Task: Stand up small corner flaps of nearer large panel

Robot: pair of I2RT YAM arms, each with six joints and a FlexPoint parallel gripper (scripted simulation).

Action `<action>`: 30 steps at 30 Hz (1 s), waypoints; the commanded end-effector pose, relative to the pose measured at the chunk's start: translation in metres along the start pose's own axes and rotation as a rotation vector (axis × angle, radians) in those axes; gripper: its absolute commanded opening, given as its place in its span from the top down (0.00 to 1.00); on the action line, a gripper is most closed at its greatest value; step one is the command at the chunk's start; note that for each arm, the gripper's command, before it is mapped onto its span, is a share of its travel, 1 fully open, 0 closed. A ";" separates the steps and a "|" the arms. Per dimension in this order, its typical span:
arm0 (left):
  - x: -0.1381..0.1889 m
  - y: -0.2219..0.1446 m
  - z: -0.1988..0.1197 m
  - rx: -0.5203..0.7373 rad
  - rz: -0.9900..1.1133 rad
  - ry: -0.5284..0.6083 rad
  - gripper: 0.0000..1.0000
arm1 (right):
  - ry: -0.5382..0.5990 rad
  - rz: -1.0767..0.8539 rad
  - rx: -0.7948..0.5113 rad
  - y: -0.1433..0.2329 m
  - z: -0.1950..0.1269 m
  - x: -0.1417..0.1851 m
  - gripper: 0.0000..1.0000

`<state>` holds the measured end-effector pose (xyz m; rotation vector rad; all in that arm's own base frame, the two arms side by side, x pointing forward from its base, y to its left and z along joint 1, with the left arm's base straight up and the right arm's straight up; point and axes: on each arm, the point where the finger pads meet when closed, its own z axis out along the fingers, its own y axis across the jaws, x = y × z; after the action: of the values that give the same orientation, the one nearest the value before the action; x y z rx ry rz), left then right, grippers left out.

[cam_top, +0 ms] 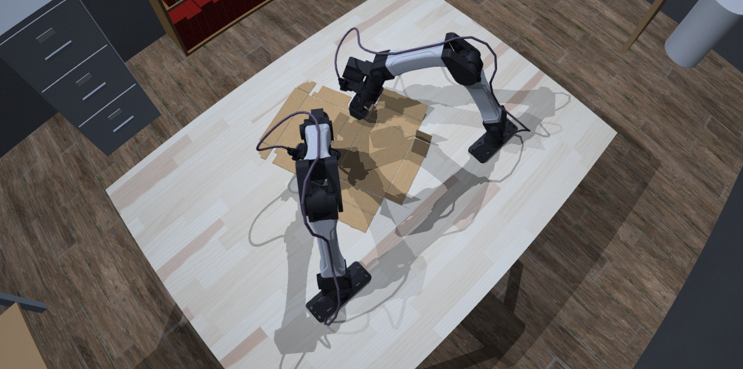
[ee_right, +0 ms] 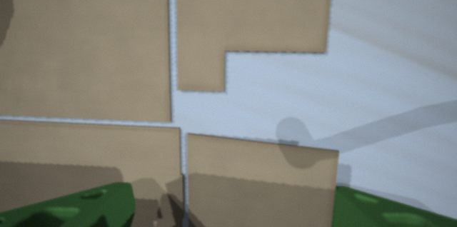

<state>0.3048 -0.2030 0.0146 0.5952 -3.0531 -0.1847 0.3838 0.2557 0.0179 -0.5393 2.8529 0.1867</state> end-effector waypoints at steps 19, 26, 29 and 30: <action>-0.001 -0.005 0.008 -0.007 0.002 -0.009 0.23 | -0.058 0.004 -0.047 0.031 -0.046 -0.018 0.23; -0.001 -0.005 0.008 -0.007 0.002 -0.009 0.23 | -0.058 0.004 -0.046 0.036 -0.054 -0.020 0.23; -0.001 -0.005 0.008 -0.007 0.002 -0.009 0.23 | -0.060 0.004 -0.040 0.038 -0.056 -0.020 0.23; -0.001 -0.005 0.008 -0.007 0.002 -0.009 0.23 | -0.061 0.004 -0.038 0.039 -0.057 -0.021 0.23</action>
<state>0.3048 -0.2029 0.0146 0.5950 -3.0535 -0.1856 0.3726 0.2774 0.0465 -0.5435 2.8578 0.2098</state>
